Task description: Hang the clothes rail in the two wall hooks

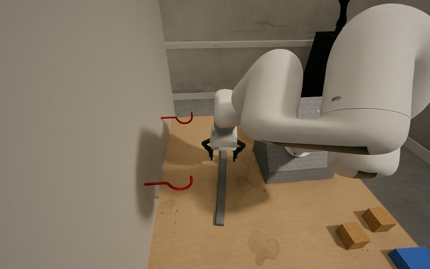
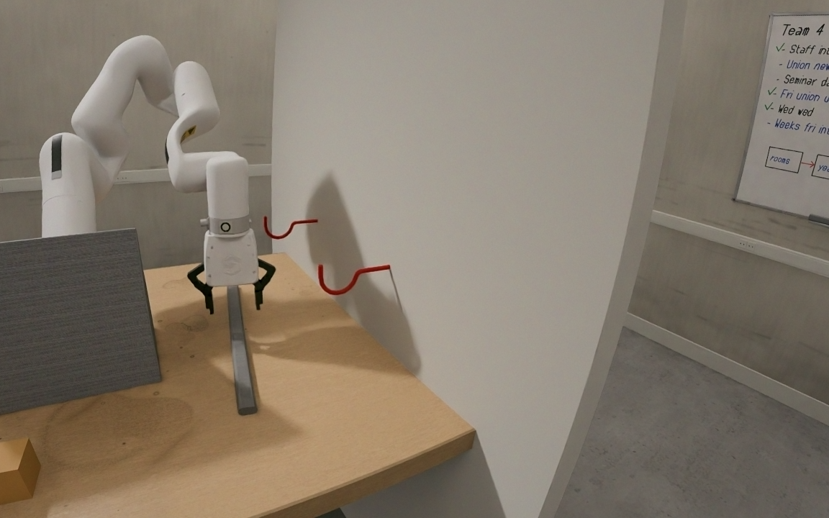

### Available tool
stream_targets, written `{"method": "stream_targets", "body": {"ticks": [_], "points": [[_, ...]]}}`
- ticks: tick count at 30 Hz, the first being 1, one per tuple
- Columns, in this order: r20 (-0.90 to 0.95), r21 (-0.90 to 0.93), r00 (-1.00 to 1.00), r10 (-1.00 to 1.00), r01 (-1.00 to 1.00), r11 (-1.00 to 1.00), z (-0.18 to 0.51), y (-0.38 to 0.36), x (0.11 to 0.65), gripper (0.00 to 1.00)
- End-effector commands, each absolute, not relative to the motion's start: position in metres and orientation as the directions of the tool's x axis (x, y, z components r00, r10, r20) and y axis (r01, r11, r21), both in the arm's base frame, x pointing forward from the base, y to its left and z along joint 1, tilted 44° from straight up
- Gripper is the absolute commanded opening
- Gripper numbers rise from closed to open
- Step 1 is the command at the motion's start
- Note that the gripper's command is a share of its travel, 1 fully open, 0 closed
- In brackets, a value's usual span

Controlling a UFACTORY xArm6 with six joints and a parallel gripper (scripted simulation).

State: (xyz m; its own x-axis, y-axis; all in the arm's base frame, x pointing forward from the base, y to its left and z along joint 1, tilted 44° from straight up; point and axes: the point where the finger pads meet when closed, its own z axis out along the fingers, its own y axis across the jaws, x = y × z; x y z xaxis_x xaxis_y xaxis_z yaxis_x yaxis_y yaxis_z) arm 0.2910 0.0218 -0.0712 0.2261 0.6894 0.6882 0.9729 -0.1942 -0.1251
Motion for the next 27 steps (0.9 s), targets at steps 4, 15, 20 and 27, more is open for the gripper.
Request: {"method": "stream_targets", "body": {"ticks": [4,15,20,27], "points": [[0.688,-0.123,0.225,0.690,0.973,-0.195,-0.072,0.023,0.292,1.00],[0.688,-0.123,0.225,0.690,0.973,-0.195,-0.077,0.027,0.292,1.00],[0.688,-0.123,0.226,0.690,0.973,-0.195,-0.080,0.030,0.292,1.00],[0.688,-0.123,0.226,0.690,0.973,-0.195,-0.082,0.032,0.293,1.00]]}}
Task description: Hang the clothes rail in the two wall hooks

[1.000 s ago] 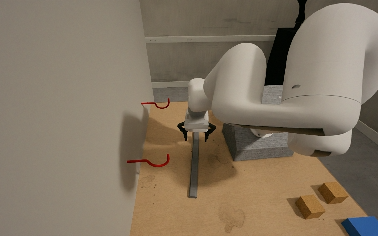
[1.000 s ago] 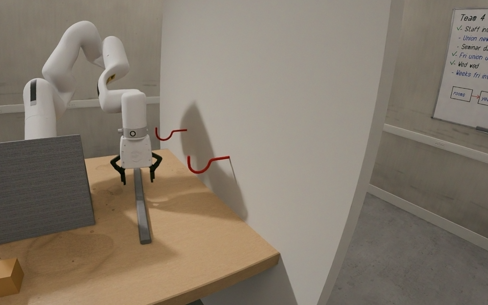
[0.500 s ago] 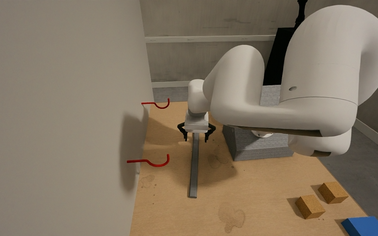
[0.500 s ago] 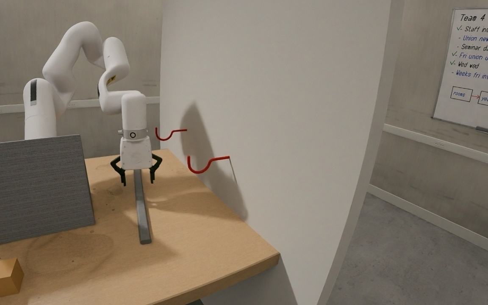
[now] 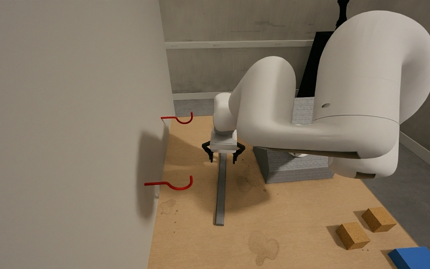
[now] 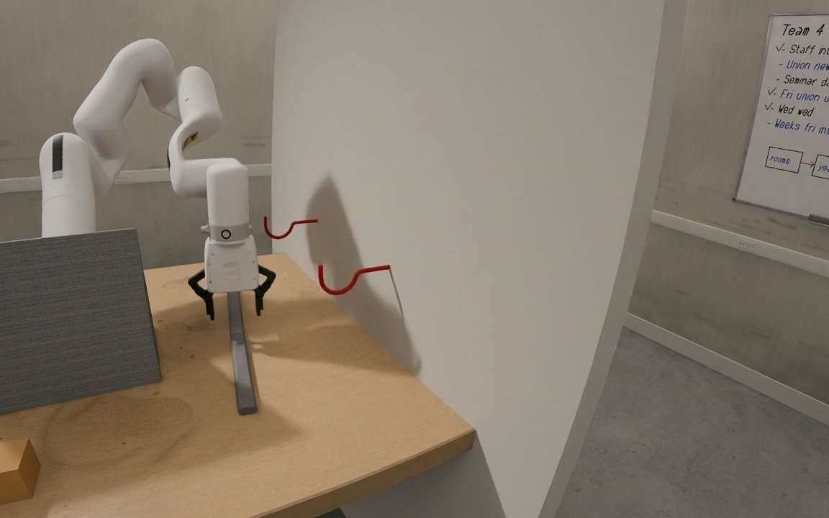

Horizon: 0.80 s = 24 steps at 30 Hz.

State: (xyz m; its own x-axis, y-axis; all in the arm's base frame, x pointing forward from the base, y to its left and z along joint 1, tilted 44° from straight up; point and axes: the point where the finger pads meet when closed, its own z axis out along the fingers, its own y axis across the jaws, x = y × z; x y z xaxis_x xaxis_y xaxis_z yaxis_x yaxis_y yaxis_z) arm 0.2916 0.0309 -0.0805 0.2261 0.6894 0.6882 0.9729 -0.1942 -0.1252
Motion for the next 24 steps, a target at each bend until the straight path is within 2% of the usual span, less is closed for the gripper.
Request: {"method": "stream_targets", "body": {"ticks": [1,24], "points": [[0.688,-0.123,0.226,0.690,0.973,-0.195,-0.082,0.032,0.293,1.00],[0.688,-0.123,0.226,0.690,0.973,-0.195,-0.092,0.042,0.293,1.00]]}}
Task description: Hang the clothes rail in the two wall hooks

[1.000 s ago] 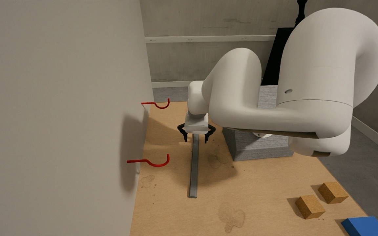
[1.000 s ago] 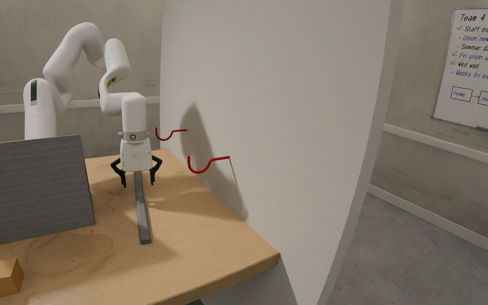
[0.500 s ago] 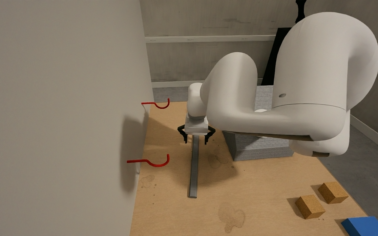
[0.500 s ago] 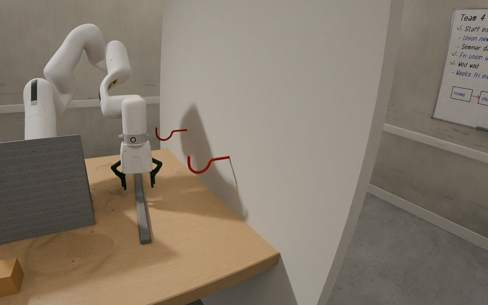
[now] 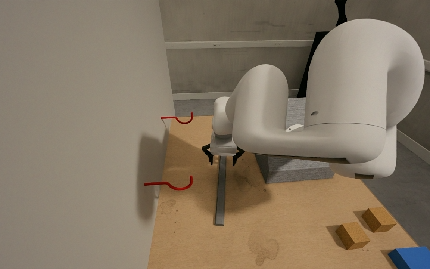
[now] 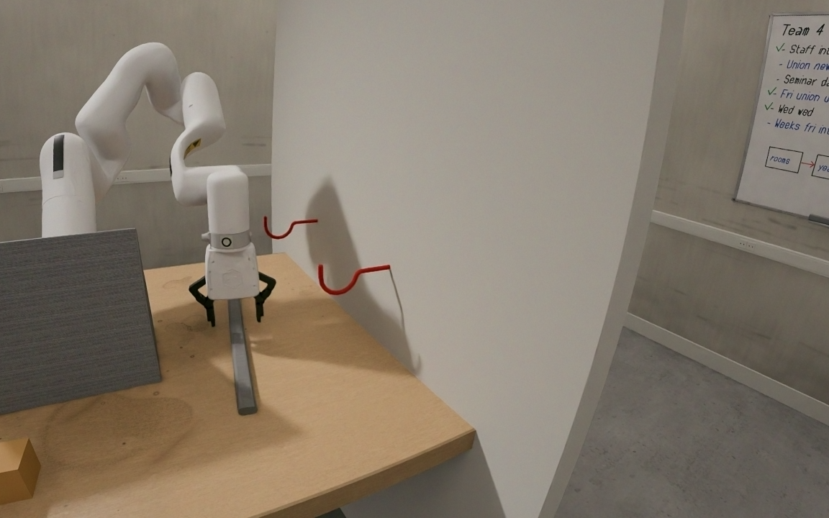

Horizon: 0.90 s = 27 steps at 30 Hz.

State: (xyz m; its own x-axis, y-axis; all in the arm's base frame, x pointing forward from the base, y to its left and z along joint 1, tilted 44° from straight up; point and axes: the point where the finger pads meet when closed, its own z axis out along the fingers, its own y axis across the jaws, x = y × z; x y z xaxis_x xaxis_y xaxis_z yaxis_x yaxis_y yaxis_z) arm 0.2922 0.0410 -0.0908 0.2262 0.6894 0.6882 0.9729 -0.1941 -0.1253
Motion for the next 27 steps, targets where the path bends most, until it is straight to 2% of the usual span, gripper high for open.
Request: {"method": "stream_targets", "body": {"ticks": [1,27], "points": [[0.688,-0.123,0.226,0.690,0.973,-0.195,-0.0930,0.0426,0.2933,1.00],[0.688,-0.123,0.226,0.690,0.973,-0.195,-0.1011,0.0505,0.2938,1.00]]}}
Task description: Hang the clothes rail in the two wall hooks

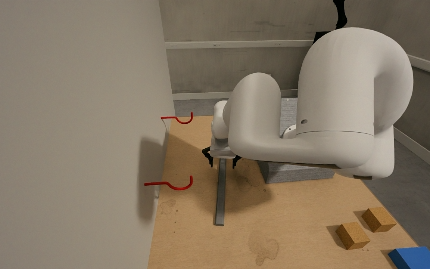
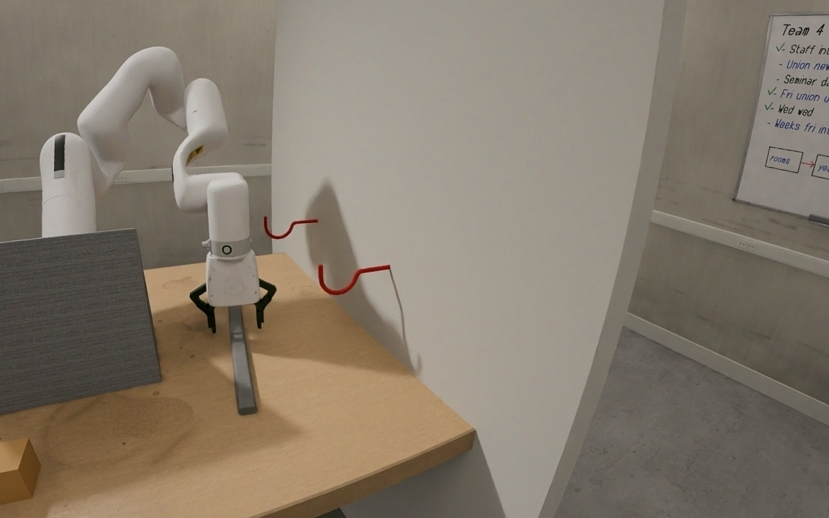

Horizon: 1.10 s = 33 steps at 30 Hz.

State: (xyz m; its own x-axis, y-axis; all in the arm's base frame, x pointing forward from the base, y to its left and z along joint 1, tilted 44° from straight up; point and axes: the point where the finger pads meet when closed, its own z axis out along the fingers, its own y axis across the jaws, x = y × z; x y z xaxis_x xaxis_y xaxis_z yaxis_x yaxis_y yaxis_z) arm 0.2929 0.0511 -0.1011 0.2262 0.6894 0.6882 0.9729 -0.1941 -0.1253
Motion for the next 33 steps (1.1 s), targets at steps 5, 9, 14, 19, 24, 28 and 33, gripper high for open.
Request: {"method": "stream_targets", "body": {"ticks": [5,9,14,19,24,28,33], "points": [[0.688,-0.123,0.226,0.690,0.973,-0.195,-0.1030,0.0524,0.2939,1.00],[0.688,-0.123,0.226,0.690,0.973,-0.195,-0.1049,0.0543,0.2941,1.00],[0.688,-0.123,0.226,0.690,0.973,-0.195,-0.1063,0.0557,0.2942,1.00],[0.688,-0.123,0.226,0.690,0.973,-0.195,-0.1082,0.0576,0.2943,1.00],[0.688,-0.123,0.226,0.690,0.973,-0.195,-0.1082,0.0575,0.2943,1.00],[0.688,-0.123,0.226,0.690,0.973,-0.195,-0.1082,0.0576,0.2943,1.00],[0.688,-0.123,0.226,0.690,0.973,-0.195,-0.1082,0.0575,0.2943,1.00]]}}
